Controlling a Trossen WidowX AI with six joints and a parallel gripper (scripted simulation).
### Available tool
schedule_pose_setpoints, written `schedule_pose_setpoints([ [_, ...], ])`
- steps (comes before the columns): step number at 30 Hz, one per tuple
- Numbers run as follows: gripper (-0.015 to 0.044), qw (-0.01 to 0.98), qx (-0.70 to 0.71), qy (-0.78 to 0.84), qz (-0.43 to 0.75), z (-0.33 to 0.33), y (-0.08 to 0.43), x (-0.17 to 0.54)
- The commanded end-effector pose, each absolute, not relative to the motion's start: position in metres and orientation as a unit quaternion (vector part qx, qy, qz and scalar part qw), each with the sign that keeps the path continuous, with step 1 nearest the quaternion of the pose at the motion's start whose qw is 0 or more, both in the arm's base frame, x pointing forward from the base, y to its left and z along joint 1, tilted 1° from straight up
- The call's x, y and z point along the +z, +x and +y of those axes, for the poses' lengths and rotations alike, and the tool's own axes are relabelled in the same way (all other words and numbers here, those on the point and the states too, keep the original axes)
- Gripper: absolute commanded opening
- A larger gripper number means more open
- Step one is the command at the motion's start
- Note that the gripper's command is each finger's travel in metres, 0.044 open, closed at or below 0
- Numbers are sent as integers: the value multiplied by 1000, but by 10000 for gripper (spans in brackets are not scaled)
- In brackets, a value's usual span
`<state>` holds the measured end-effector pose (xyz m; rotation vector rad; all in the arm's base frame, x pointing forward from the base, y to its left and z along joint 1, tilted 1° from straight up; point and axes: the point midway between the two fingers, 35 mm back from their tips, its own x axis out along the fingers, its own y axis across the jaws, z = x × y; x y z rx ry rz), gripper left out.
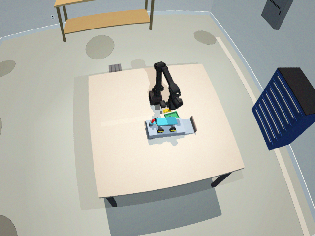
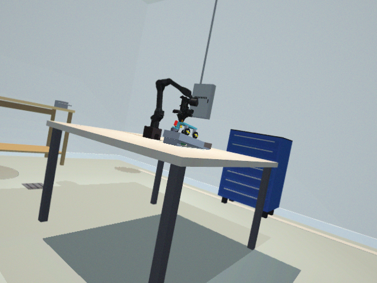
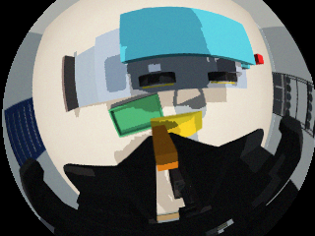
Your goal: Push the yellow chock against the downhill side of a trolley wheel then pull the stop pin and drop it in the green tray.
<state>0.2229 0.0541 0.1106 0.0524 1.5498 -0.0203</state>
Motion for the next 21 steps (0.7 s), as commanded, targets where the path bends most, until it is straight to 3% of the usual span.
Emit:
schedule_pose_setpoints([
  [1, 0, 718, -10, 24, 696, 69, 228, 111],
  [21, 0, 718, -8, 27, 695, 146, 251, 111],
])
